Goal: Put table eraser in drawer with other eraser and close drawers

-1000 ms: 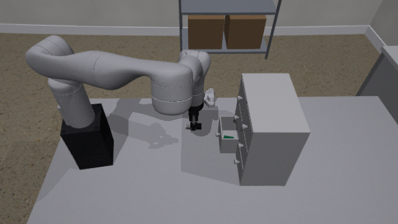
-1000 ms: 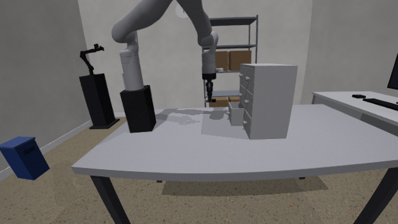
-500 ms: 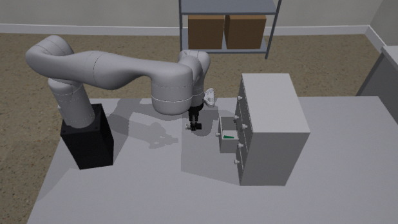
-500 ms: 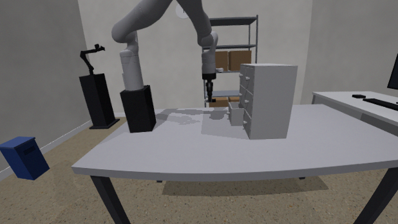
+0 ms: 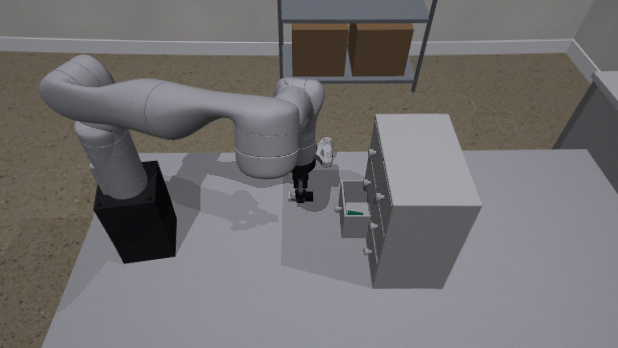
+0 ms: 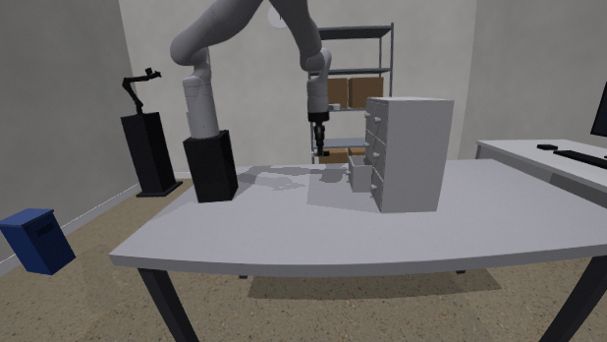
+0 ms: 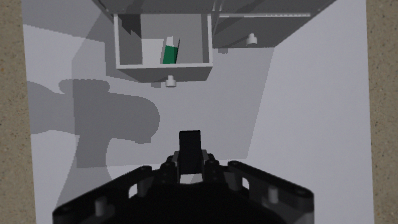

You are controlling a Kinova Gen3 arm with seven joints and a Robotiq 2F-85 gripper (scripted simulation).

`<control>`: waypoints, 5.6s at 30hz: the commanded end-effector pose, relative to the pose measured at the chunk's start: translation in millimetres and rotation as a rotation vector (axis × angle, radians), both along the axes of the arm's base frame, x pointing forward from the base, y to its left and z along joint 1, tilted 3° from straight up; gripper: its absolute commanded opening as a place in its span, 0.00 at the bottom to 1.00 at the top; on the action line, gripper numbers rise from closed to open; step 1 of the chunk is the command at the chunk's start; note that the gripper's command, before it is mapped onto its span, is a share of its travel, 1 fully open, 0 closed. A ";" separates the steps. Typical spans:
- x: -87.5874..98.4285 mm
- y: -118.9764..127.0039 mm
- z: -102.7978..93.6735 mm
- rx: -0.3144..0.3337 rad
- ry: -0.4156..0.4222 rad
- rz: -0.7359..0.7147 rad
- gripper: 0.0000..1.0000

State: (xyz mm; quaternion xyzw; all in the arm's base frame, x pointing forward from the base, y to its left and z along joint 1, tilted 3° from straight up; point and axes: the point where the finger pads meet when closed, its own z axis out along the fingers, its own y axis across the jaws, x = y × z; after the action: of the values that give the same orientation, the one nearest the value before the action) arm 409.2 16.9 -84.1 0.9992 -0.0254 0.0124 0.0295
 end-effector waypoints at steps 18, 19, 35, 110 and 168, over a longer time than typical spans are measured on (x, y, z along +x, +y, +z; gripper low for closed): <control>-0.9 0.5 0.8 0.000 -0.031 0.003 0.19; -0.9 0.5 0.8 0.000 -0.031 0.003 0.19; 0.3 -0.3 -0.1 -0.005 -0.064 0.005 0.19; -3.8 0.5 -0.6 -0.012 -0.274 0.017 0.19; -8.0 0.6 -2.8 -0.032 -0.649 0.039 0.19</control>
State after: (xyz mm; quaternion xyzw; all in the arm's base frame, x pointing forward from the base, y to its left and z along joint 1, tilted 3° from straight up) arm 405.9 13.9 -83.0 0.9420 -0.0172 0.3332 0.0377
